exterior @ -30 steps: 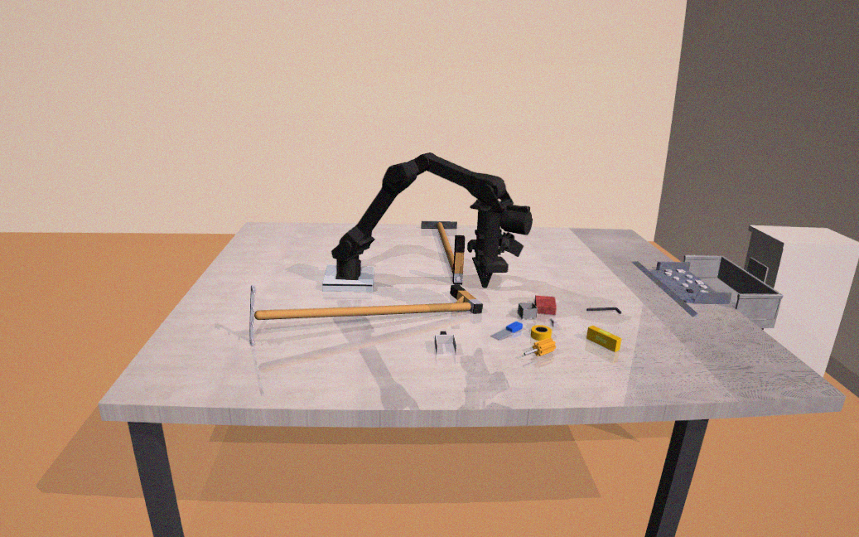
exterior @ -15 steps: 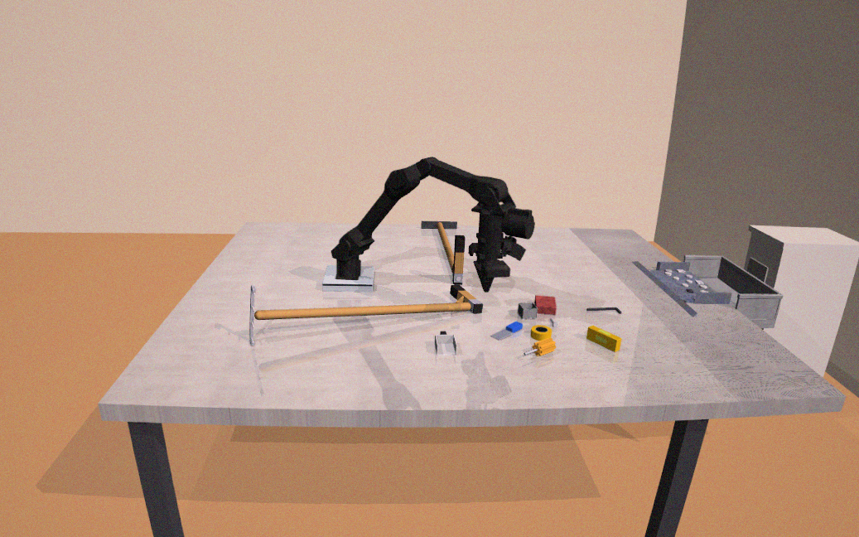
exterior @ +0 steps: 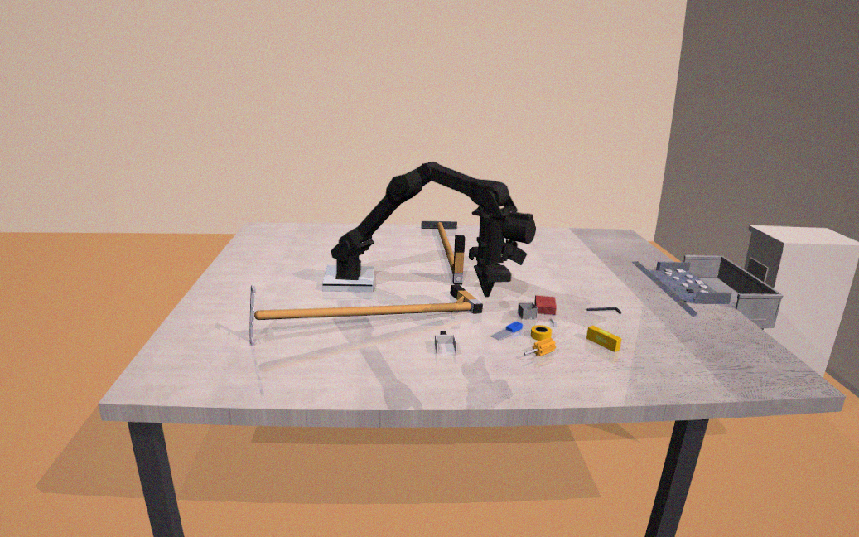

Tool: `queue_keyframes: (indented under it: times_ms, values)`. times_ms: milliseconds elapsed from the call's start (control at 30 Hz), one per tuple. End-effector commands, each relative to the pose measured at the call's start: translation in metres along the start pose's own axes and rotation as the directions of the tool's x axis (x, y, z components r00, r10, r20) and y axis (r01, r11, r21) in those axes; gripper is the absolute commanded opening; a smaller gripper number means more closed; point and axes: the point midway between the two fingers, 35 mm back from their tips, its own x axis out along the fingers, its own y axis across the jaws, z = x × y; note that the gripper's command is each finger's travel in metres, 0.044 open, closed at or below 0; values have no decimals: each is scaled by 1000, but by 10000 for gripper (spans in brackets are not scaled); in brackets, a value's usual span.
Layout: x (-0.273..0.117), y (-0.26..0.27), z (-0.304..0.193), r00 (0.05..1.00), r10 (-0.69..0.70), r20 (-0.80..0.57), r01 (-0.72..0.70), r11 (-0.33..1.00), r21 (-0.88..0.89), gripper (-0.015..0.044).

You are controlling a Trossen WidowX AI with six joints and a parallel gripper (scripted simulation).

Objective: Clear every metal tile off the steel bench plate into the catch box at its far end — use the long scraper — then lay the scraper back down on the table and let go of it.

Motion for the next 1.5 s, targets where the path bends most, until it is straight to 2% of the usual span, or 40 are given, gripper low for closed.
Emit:
queue_keyframes:
  times_ms: [0, 633, 1467]
  values:
    - [4, -5, -1, 1000, 7, -3, -7, 1000, -3, 0]
    - [-29, -2, -1, 1000, 0, 0, 0, 1000, -5, 0]
    - [-39, 114, 59, 1000, 29, 5, -27, 973, -228, 0]
